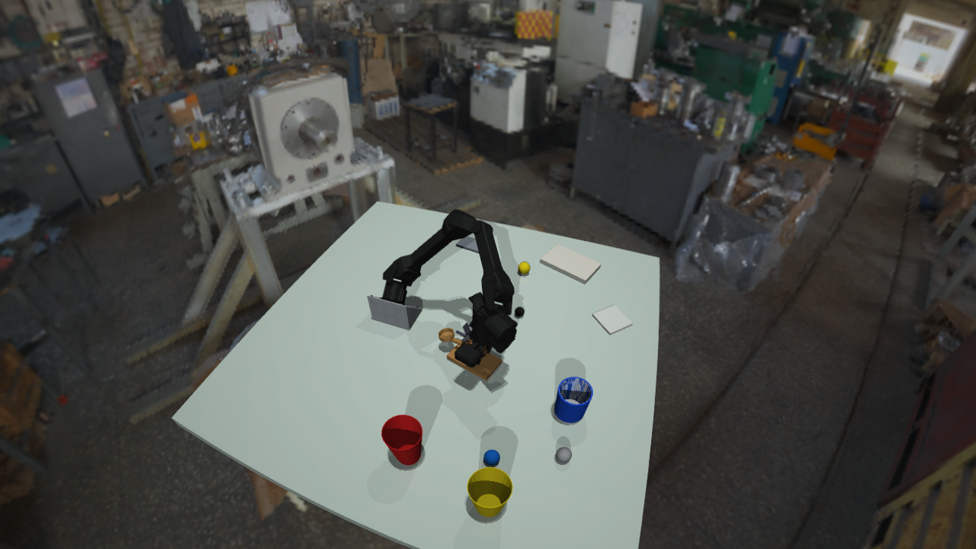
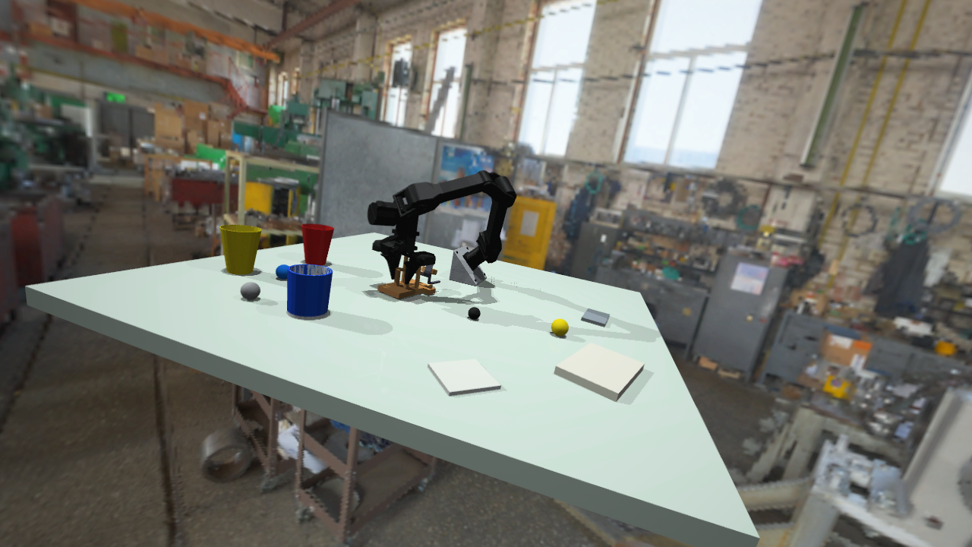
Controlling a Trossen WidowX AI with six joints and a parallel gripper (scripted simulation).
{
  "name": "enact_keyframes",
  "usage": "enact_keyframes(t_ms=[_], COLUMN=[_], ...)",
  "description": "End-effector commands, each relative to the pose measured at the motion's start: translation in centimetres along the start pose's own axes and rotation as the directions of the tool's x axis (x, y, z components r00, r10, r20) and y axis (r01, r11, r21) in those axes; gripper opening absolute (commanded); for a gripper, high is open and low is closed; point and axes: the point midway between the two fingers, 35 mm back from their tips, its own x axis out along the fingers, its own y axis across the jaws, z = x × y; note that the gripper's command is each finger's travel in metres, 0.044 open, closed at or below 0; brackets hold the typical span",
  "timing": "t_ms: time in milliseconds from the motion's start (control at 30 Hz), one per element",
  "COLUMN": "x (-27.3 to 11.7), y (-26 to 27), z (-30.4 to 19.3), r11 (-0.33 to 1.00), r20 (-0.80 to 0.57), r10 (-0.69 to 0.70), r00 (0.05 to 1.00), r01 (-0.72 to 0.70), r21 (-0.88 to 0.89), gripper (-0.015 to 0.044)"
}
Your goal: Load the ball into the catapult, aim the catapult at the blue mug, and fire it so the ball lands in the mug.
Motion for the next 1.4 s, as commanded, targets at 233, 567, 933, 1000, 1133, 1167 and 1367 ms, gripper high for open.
enact_keyframes(t_ms=[233,567,933,1000,1133,1167,1367], x=[-0.1,-9.9,-8.7,-6.5,-4.8,-4.8,-4.3], y=[0.0,-0.2,-0.2,-0.2,-0.2,-0.2,-0.2], z=[0.0,0.0,-0.2,-0.1,-0.2,-0.2,-0.2], r11=[1.0,1.0,1.0,1.0,1.0,1.0,1.0], r20=[0.001,0.002,0.005,0.005,0.005,0.005,0.005], r10=[0.0,-0.004,0.002,0.002,0.003,0.003,0.003], r00=[1.0,1.0,1.0,1.0,1.0,1.0,1.0], r01=[0.0,0.004,-0.002,-0.002,-0.003,-0.003,-0.003], r21=[0.0,0.003,0.012,0.012,0.011,0.011,0.011], gripper=[0.0341,0.044,0.044,0.044,0.044,0.044,0.044])
